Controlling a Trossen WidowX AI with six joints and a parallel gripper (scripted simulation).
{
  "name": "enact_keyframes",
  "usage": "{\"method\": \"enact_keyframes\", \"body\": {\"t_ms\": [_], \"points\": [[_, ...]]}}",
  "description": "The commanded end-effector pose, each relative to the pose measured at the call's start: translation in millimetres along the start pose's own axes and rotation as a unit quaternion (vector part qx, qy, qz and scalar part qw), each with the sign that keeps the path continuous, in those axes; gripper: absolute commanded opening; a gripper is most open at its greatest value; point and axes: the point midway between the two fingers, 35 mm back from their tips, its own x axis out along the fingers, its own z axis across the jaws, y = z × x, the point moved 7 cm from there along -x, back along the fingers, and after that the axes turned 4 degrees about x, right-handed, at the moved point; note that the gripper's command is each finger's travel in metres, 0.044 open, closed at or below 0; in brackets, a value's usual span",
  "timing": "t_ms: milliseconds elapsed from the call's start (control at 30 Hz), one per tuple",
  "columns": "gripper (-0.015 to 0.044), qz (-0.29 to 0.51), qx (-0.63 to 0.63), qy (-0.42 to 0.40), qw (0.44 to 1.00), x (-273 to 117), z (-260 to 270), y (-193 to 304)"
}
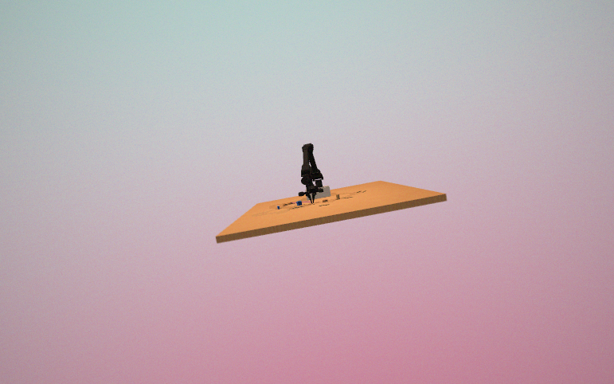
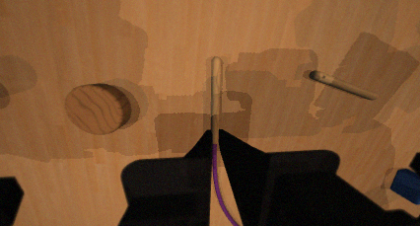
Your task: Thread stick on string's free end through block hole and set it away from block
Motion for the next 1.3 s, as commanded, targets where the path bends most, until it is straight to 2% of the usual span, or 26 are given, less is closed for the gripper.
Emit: {"method": "enact_keyframes", "body": {"t_ms": [0,1267], "points": [[0.0000,0.000,0.000,0.000,1.000,0,0,0],[0.0000,0.000,0.000,0.000,1.000,-49,-1,-1]]}}
